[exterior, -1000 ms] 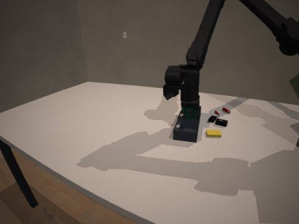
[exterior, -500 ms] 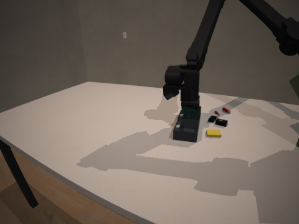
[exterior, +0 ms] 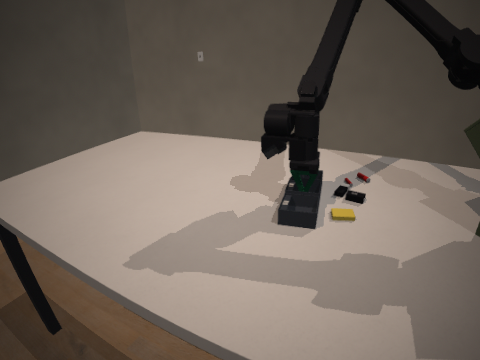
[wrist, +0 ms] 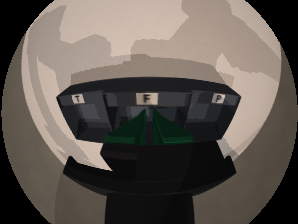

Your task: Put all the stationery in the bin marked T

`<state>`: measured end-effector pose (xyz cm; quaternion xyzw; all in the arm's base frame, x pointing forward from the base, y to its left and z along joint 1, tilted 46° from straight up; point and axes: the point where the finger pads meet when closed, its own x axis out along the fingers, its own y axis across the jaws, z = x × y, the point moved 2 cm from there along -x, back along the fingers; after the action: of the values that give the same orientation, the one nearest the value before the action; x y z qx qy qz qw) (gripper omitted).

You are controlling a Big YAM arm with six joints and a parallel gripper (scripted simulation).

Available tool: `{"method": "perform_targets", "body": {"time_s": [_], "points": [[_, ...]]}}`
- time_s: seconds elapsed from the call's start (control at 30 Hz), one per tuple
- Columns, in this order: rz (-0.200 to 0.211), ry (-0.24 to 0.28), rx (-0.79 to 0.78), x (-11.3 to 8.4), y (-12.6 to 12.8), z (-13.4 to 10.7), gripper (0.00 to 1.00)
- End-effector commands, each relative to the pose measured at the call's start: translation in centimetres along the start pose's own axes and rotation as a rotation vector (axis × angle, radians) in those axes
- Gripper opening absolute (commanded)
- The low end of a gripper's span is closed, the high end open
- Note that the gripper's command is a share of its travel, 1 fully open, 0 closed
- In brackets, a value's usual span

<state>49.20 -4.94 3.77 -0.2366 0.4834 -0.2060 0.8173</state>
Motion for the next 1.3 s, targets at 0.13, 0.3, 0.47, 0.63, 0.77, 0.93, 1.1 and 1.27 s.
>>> {"method": "perform_targets", "body": {"time_s": [0.13,0.3,0.47,0.63,0.77,0.93,1.1,1.27], "points": [[0.007,-0.021,0.001,-2.3,0.3,0.5,0.09],[0.007,-0.023,0.002,-2.9,0.3,0.7,0.09],[0.007,-0.022,0.002,-3.4,0.3,0.6,0.09],[0.007,-0.022,0.002,-4.0,0.3,0.6,0.09],[0.010,0.003,-0.018,-3.2,1.2,-0.4,0.09],[0.006,-0.029,0.007,-4.9,0.3,0.9,0.09],[0.007,-0.025,0.005,-6.9,0.3,0.6,0.09],[0.010,0.002,-0.018,-6.1,1.3,-0.3,0.09]]}}
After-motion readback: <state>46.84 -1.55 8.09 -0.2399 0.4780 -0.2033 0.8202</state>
